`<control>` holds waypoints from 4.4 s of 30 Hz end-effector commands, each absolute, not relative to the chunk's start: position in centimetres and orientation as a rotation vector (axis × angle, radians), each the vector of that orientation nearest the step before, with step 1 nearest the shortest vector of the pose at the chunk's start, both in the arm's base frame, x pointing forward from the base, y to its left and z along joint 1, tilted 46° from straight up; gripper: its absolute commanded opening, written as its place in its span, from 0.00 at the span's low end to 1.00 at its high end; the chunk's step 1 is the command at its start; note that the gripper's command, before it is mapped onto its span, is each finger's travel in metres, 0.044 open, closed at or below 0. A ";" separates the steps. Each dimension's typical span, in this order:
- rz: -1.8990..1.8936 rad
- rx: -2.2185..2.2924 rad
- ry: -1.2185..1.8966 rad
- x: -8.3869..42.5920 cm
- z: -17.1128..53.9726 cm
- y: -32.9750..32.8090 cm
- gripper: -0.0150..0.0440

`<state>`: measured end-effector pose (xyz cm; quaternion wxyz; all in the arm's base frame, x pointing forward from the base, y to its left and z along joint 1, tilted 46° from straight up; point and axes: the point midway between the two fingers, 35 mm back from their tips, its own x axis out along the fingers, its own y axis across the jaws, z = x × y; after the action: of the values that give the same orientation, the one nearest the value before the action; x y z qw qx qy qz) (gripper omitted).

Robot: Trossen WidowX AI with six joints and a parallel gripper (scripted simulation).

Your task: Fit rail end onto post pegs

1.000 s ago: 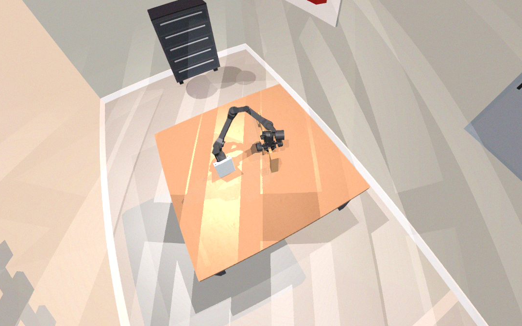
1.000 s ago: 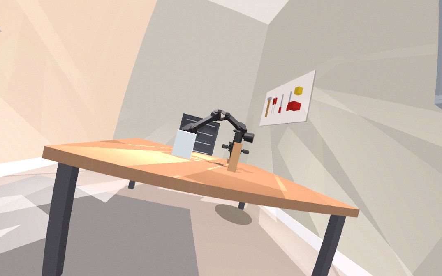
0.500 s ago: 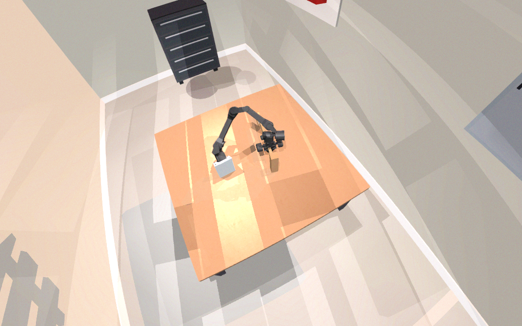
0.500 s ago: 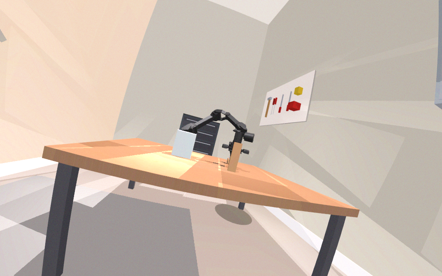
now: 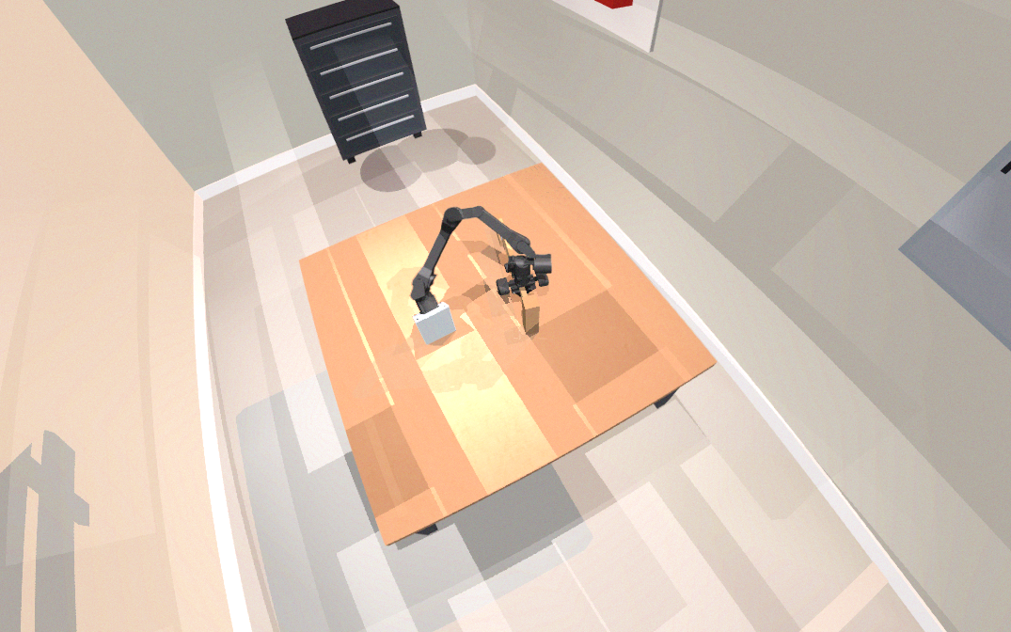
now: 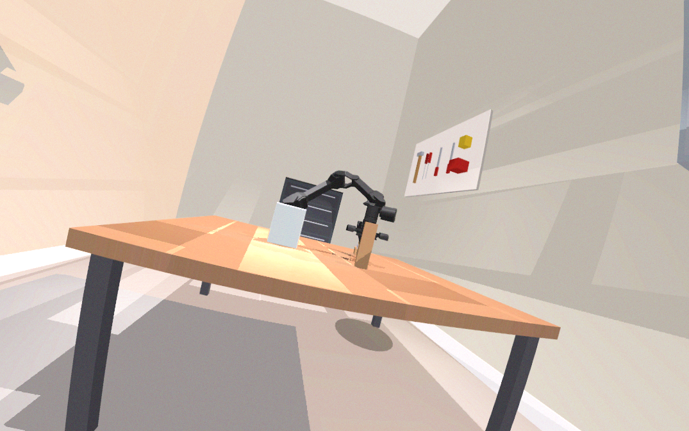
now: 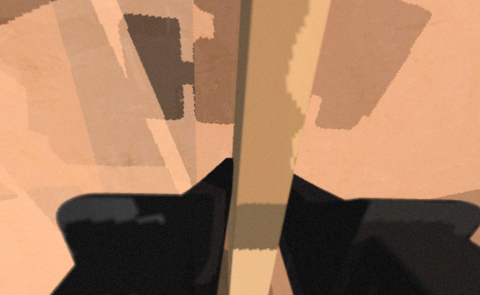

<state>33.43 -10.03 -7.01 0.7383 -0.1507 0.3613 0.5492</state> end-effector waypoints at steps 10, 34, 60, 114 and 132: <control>1.201 -0.331 0.794 33.3 -7.4 -10.5 0.25; 1.201 -0.332 0.795 33.0 -7.8 -11.0 0.25; 1.201 -0.332 0.795 32.7 -8.4 -11.5 0.25; 1.201 -0.332 0.795 32.8 -8.1 -11.6 0.25; 1.201 -0.332 0.795 32.8 -8.2 -11.4 0.25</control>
<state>32.69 -11.26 -8.35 0.7379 -0.1490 0.3620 0.5498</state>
